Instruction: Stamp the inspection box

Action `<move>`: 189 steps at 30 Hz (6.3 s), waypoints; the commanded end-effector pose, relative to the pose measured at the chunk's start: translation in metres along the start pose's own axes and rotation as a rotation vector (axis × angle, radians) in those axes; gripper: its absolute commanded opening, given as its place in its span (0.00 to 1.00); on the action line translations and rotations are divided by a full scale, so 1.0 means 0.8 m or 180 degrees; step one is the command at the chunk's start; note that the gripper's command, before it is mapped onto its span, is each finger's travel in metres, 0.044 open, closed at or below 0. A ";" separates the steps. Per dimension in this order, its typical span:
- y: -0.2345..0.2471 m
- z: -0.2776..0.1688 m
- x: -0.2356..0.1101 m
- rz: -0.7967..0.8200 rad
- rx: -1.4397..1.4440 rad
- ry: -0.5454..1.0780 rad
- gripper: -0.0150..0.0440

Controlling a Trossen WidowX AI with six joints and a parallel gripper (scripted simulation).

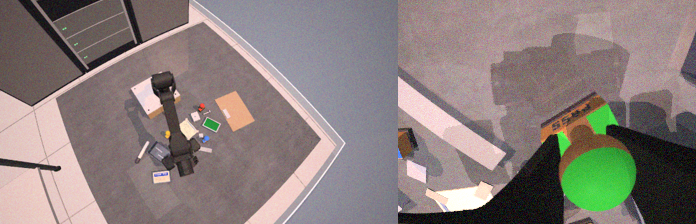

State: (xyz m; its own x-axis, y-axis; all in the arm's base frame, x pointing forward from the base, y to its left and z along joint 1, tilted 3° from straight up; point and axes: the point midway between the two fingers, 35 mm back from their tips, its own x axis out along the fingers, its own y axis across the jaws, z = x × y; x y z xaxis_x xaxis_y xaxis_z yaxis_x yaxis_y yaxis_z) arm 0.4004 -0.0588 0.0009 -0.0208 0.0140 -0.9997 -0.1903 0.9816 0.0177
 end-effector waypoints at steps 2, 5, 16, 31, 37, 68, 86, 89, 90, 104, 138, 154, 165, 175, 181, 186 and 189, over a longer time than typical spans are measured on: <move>0.000 0.001 -0.005 -0.0007 0.0000 -0.0006 0.25; 0.000 0.001 -0.007 -0.0007 0.0000 -0.0006 0.25; 0.000 0.001 -0.014 -0.0008 0.0000 -0.0005 0.25; 0.000 0.001 -0.023 -0.0009 0.0000 -0.0005 0.25; 0.000 0.001 -0.026 -0.0010 0.0000 -0.0005 0.25; 0.000 0.000 -0.045 -0.0012 0.0000 -0.0003 0.25; 0.000 -0.001 -0.057 -0.0014 0.0000 -0.0002 0.25; 0.000 -0.001 -0.058 -0.0014 0.0000 -0.0002 0.25; 0.000 -0.001 -0.059 -0.0014 0.0000 -0.0002 0.25; 0.068 0.003 -0.064 -0.0003 0.0000 -0.0008 0.25; 0.304 -0.065 -0.066 0.0052 -0.0002 0.0010 0.25; 0.305 -0.064 -0.053 0.0050 -0.0007 0.0010 0.25; 0.305 -0.064 -0.044 0.0049 -0.0009 0.0009 0.25; 0.305 -0.064 -0.036 0.0047 -0.0010 0.0009 0.25; 0.305 -0.064 -0.031 0.0047 -0.0011 0.0009 0.25; 0.306 -0.064 -0.027 0.0046 -0.0012 0.0009 0.25; 0.306 -0.064 -0.025 0.0046 -0.0013 0.0008 0.25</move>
State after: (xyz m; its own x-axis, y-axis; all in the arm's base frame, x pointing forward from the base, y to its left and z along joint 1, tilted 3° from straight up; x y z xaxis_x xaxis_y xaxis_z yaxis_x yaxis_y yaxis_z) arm 0.3040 0.1709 0.0281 -0.0272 0.0267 -0.9993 -0.1973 0.9798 0.0316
